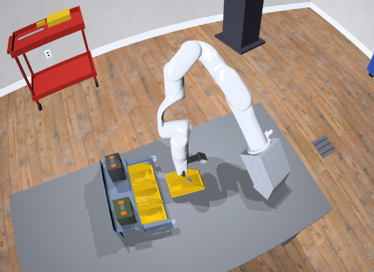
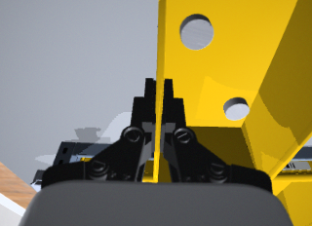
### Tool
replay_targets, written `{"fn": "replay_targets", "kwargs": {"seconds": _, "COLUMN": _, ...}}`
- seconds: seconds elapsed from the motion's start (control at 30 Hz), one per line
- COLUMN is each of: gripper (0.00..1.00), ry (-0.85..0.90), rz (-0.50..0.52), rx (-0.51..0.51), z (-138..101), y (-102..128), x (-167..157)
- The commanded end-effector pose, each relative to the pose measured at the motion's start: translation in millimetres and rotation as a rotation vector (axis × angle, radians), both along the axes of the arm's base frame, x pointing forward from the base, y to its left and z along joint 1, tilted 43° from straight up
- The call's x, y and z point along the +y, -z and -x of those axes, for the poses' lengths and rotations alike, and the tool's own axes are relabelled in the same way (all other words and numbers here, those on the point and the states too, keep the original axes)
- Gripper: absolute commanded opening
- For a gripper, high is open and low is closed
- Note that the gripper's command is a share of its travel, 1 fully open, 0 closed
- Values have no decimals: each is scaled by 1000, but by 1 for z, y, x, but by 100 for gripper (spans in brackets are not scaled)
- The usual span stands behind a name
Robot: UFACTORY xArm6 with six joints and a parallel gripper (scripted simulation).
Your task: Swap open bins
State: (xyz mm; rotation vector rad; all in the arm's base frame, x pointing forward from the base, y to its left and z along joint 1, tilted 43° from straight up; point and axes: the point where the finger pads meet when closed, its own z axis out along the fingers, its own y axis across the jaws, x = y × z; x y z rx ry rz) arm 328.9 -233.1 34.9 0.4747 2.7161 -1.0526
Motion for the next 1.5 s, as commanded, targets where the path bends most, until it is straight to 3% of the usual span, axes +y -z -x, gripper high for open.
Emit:
{"fn": "replay_targets", "kwargs": {"seconds": 0.0, "gripper": 0, "ry": -1, "rz": 0, "rx": -2, "z": -1, "y": -1, "x": 0}}
{"fn": "replay_targets", "kwargs": {"seconds": 0.1, "gripper": 0, "ry": -1, "rz": 0, "rx": -2, "z": -1, "y": -1, "x": 0}}
{"fn": "replay_targets", "kwargs": {"seconds": 0.13, "gripper": 26, "ry": -1, "rz": 0, "rx": -2, "z": -1, "y": -1, "x": 0}}
{"fn": "replay_targets", "kwargs": {"seconds": 1.47, "gripper": 26, "ry": -1, "rz": 0, "rx": -2, "z": -1, "y": -1, "x": 1}}
